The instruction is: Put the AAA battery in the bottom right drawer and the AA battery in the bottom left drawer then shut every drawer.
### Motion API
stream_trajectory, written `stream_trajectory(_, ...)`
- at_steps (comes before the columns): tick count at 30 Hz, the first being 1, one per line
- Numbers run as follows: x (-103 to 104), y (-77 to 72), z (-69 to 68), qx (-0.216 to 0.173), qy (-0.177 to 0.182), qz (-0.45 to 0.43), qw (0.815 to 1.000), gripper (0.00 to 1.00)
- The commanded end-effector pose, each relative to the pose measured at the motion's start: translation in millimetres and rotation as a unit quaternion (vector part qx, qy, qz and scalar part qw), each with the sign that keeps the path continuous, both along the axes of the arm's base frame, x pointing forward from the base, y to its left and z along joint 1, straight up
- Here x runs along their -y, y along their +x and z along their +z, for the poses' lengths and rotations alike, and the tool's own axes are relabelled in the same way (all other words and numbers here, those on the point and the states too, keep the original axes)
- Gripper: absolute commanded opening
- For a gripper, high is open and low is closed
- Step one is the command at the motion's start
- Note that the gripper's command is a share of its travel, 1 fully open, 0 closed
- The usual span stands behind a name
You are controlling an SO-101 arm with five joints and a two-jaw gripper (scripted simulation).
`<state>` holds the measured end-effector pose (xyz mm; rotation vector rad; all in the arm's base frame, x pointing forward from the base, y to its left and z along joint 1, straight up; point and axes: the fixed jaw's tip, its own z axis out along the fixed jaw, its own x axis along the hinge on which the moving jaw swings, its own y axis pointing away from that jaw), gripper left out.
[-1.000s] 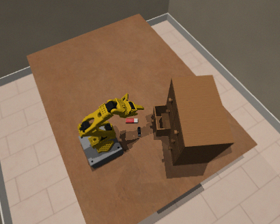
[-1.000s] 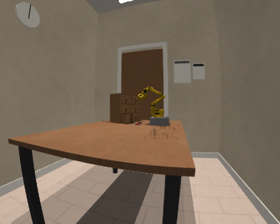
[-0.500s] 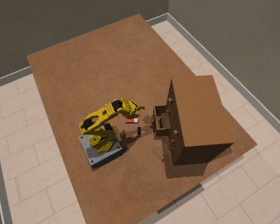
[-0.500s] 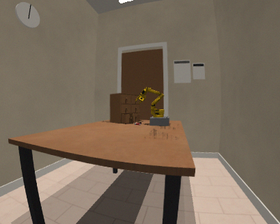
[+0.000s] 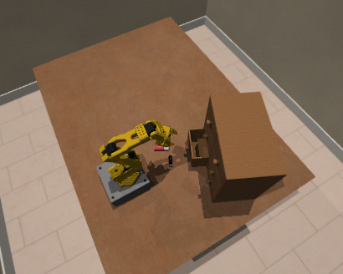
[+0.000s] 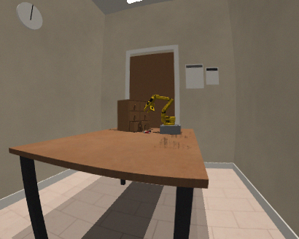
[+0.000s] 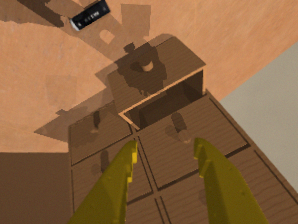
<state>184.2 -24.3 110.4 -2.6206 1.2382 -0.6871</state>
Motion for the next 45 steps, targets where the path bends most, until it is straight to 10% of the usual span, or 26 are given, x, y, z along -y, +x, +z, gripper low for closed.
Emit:
stream_trajectory(1, 2, 0.9, -8.6, -0.021, -0.024, 0.048, 0.998, 0.21)
stream_trajectory(13, 4, 4.9, -24.5, -0.063, -0.082, 0.186, 0.977, 0.21)
stream_trajectory(30, 4, 8.0, -49.5, -0.116, -0.147, 0.392, 0.901, 0.21)
stream_trajectory(45, 3, 6.9, -75.6, -0.15, -0.184, 0.584, 0.776, 0.21)
